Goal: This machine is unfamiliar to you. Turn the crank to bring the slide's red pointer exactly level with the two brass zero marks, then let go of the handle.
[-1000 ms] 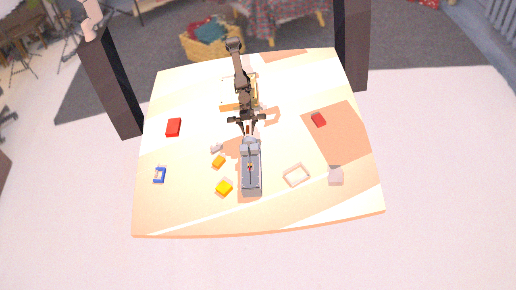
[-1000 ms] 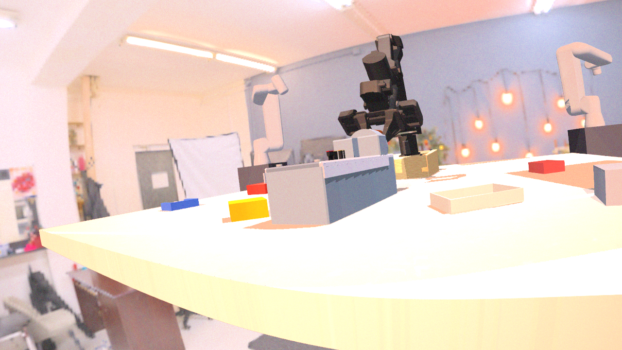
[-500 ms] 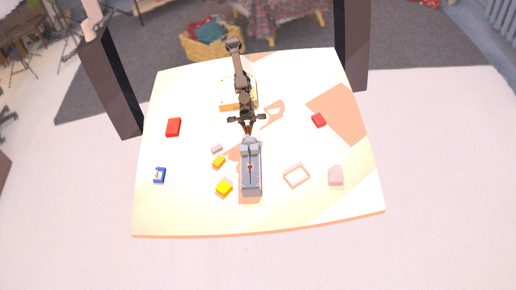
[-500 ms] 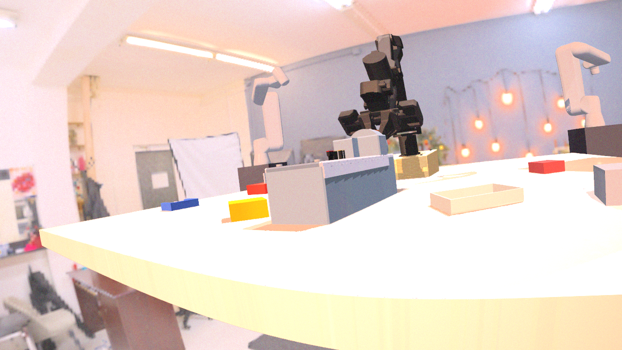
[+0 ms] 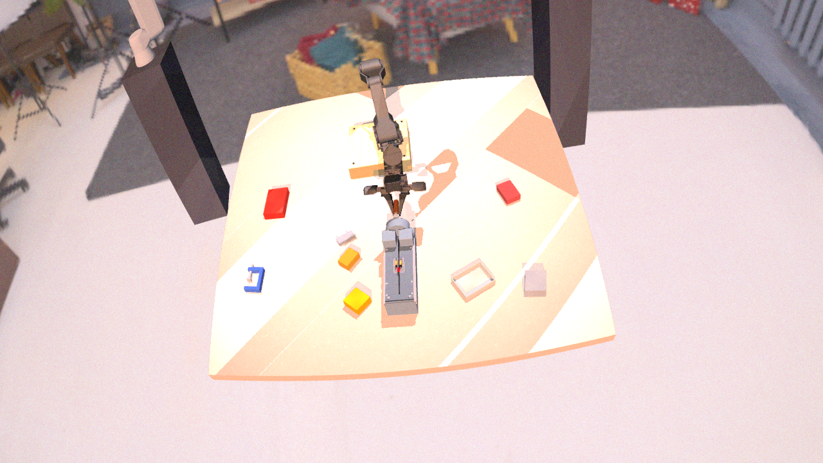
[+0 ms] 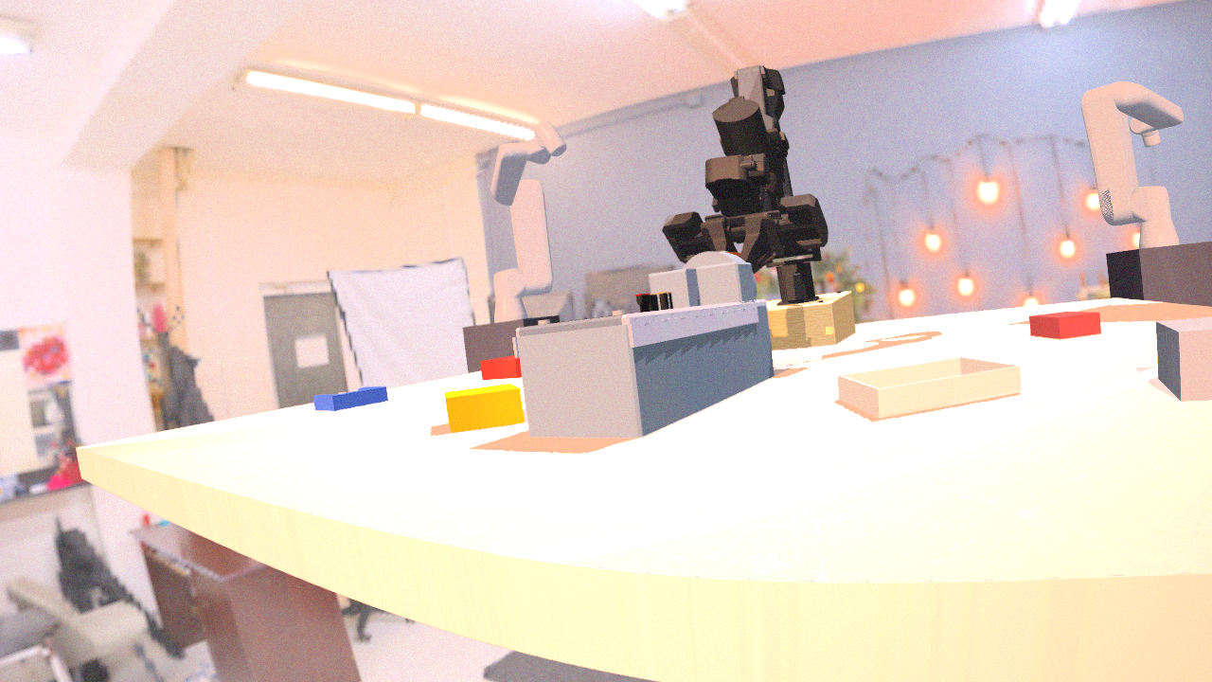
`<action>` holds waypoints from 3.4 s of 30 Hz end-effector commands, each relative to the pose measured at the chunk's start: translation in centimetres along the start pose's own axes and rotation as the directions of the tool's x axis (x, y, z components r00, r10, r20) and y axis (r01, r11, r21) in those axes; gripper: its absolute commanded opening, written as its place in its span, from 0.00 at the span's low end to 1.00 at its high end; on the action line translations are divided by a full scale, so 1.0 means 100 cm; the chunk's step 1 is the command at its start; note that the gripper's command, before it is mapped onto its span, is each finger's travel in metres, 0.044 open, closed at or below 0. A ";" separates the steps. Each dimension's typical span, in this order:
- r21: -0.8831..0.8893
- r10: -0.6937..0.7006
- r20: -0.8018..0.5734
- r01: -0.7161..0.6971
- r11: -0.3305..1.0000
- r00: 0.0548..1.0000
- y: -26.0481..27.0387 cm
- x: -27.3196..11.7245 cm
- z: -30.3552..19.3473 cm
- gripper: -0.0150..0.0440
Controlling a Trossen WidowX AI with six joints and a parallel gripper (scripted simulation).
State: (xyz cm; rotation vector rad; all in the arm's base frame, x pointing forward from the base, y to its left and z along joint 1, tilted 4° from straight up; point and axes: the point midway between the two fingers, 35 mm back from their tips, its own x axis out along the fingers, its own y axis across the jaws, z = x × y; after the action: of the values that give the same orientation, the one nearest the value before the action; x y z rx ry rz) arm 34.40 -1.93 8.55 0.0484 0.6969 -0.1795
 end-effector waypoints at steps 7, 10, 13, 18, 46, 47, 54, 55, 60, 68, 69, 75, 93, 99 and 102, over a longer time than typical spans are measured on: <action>-0.006 0.025 0.000 -0.025 1.000 1.000 0.011 0.000 -0.001 0.25; -0.005 0.025 0.000 -0.025 1.000 1.000 0.012 0.001 -0.001 0.25; -0.005 0.025 0.000 -0.025 1.000 1.000 0.013 0.001 -0.002 0.25; -0.005 0.026 0.000 -0.026 1.000 1.000 0.015 0.002 -0.002 0.25; -0.004 0.027 -0.001 -0.027 1.000 1.000 0.030 0.012 -0.013 0.25; -0.004 0.027 -0.001 -0.027 1.000 1.000 0.031 0.013 -0.014 0.25; -0.004 0.027 -0.001 -0.027 1.000 1.000 0.033 0.019 -0.020 0.25; -0.004 0.027 -0.001 -0.027 1.000 1.000 0.033 0.020 -0.021 0.25; -0.004 0.027 -0.001 -0.027 1.000 1.000 0.033 0.026 -0.027 0.25; -0.004 0.026 -0.001 -0.026 1.000 1.000 0.029 0.034 -0.035 0.25; -0.004 0.026 -0.001 -0.026 1.000 1.000 0.028 0.035 -0.036 0.25; -0.005 0.026 -0.001 -0.026 1.000 1.000 0.023 0.039 -0.041 0.25; -0.006 0.025 -0.001 -0.025 1.000 1.000 0.007 0.045 -0.046 0.25; -0.006 0.024 -0.001 -0.024 1.000 1.000 0.005 0.045 -0.045 0.25; -0.006 0.024 -0.001 -0.024 1.000 1.000 0.005 0.045 -0.045 0.25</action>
State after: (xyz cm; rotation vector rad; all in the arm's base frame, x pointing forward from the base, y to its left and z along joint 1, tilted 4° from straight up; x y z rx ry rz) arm 35.04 -1.01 2.42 0.0534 0.6929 -0.1341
